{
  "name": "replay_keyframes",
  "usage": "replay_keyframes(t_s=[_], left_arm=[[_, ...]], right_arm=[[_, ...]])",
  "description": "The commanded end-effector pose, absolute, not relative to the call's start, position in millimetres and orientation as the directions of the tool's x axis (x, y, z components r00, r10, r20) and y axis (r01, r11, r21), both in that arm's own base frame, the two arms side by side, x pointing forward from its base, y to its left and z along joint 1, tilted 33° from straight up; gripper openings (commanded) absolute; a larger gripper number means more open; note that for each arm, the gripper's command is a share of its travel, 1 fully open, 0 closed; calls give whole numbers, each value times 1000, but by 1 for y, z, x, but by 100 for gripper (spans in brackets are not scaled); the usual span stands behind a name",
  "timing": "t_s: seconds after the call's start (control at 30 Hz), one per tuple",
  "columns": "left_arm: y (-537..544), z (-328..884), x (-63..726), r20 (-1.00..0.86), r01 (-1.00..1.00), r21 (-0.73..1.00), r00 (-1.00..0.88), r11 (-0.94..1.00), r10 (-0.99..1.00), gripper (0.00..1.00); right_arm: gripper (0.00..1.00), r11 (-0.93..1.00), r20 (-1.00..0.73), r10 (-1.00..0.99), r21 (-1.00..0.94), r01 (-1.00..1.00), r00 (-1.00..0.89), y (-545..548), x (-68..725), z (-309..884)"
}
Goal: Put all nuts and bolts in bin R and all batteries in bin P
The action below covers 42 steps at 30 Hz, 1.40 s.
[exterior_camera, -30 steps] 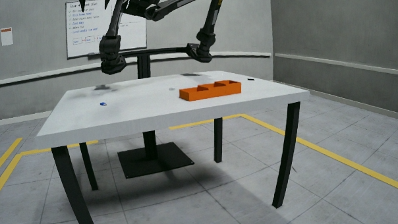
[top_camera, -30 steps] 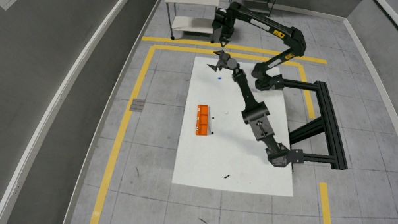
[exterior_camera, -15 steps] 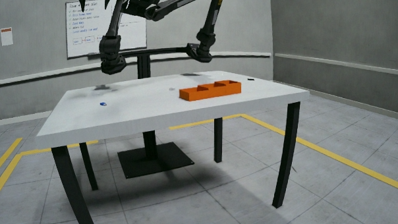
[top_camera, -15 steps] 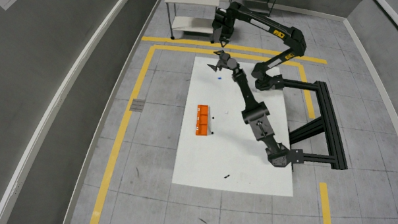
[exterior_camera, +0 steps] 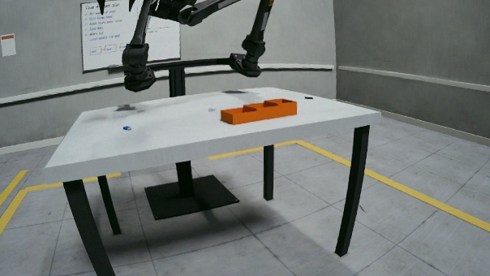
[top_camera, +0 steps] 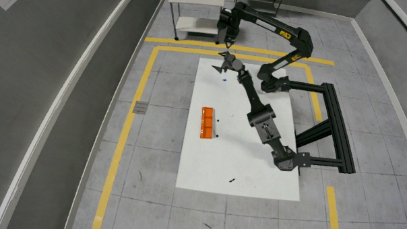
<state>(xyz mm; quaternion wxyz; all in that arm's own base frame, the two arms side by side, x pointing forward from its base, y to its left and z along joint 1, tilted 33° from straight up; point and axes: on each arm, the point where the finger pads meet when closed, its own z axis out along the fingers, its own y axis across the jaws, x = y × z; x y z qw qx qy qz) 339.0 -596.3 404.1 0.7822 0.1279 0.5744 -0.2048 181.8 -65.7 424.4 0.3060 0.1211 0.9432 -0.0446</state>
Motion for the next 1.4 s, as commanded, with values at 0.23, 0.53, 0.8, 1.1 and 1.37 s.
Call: replay_keyframes(t_s=[0.23,0.53,0.8,1.1,1.37], left_arm=[[-596,404,339,-951,467,-35,257,883,-174,100],[-593,391,352,-949,461,-48,256,886,-184,100],[-584,335,387,-949,461,-47,256,886,-184,100],[-580,299,420,-941,461,-61,268,885,-205,100],[-565,319,432,-966,459,-71,190,886,-176,100]], right_arm=[[100,969,-618,184,-16,246,-764,-63,182,446],[100,969,-618,184,-16,246,-764,-63,182,446],[100,969,-618,184,-16,246,-764,-63,182,446],[100,969,-618,184,-16,246,-764,-63,182,446],[100,969,-618,184,-16,246,-764,-63,182,446]])
